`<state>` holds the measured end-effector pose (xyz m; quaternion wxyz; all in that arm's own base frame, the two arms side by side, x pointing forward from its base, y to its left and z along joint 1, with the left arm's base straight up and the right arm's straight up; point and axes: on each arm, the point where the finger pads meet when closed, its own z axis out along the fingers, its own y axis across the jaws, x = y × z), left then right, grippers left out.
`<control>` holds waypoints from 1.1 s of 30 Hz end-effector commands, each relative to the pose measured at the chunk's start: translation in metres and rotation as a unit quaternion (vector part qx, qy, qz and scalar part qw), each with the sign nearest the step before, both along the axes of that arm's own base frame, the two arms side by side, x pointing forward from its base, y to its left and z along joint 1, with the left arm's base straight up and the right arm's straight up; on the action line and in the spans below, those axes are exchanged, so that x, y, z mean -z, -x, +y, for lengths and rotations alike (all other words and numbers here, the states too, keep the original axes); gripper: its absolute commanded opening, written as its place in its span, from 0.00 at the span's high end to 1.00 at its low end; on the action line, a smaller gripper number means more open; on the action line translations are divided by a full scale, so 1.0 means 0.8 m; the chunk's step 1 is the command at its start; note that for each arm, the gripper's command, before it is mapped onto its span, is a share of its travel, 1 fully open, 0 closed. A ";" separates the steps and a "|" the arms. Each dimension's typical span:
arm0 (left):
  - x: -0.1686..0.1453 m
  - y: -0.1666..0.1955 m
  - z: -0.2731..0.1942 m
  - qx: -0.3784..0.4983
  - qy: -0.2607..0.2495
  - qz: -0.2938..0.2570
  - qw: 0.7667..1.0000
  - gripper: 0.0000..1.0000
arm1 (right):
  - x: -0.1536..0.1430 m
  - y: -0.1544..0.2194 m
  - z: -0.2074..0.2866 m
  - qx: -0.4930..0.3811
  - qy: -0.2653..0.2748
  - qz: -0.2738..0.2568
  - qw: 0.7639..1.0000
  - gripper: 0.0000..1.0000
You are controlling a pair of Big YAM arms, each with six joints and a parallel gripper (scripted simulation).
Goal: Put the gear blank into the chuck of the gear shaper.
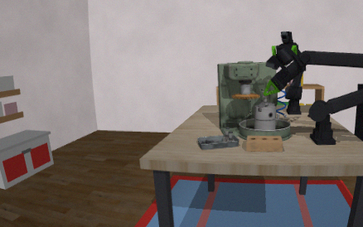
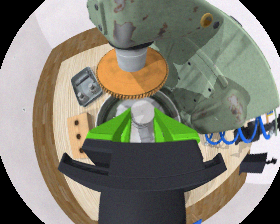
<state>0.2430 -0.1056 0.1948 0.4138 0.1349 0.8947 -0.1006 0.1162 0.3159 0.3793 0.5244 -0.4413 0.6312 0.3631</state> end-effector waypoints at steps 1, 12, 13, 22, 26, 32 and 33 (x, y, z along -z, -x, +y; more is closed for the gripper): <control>-0.028 -0.012 -0.007 0.004 0.008 -0.031 0.999 0.77 | -0.027 0.000 -0.001 -0.001 -0.020 -0.005 1.000 0.00; -0.028 -0.009 -0.006 0.001 0.014 -0.035 0.999 0.77 | -0.027 0.000 -0.001 -0.001 -0.020 -0.005 1.000 0.00; -0.027 -0.010 -0.005 0.000 0.013 -0.035 0.999 0.77 | -0.027 0.000 -0.001 -0.001 -0.020 -0.005 1.000 0.00; -0.025 -0.008 -0.004 0.000 0.011 -0.031 0.999 0.77 | -0.027 0.000 -0.001 -0.001 -0.020 -0.005 1.000 0.00; -0.032 -0.012 -0.005 -0.001 0.007 -0.023 1.000 0.77 | -0.027 0.000 -0.001 -0.001 -0.020 -0.005 1.000 0.00; -0.009 -0.008 -0.003 -0.001 0.007 -0.023 1.000 0.77 | -0.027 0.000 -0.001 -0.001 -0.020 -0.005 1.000 0.00; -0.001 -0.007 -0.002 -0.001 0.005 -0.019 1.000 0.77 | -0.027 0.000 -0.001 -0.001 -0.020 -0.005 1.000 0.00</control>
